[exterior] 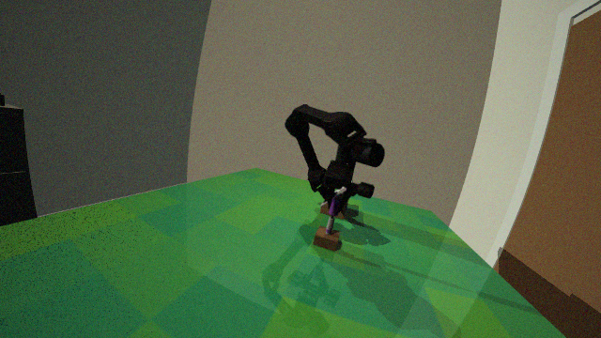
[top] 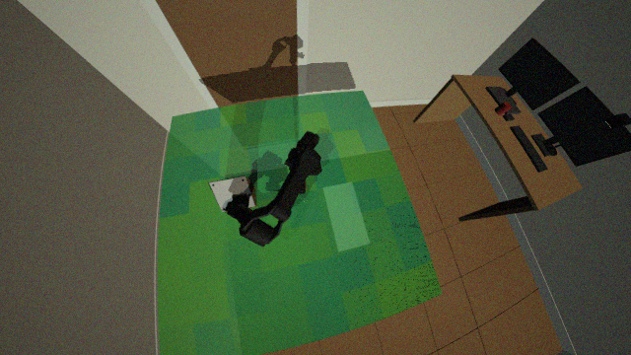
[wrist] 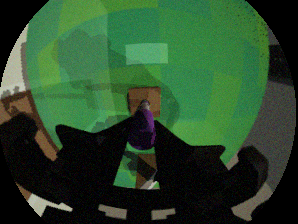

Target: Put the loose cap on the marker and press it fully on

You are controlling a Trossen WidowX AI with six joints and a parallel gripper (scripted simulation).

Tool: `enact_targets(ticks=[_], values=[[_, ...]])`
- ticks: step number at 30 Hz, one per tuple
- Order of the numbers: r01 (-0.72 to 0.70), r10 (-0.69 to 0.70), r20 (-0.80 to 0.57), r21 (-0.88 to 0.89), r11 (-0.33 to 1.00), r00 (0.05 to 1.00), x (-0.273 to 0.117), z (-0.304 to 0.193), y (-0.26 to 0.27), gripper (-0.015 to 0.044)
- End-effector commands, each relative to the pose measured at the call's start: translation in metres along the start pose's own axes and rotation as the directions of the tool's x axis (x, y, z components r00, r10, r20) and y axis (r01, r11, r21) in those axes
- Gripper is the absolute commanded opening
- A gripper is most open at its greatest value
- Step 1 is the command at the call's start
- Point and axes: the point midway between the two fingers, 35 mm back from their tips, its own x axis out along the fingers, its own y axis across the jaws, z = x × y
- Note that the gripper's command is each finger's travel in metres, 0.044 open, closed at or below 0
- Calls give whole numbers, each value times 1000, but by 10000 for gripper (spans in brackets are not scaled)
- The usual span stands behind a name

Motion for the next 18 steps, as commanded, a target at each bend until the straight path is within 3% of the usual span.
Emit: enact_targets(ticks=[1,18], values=[[4,-4,2,-5,1000,1000,6,0,0,0],[5,-5,3,-4,1000,1000,34,0,-1,0]])
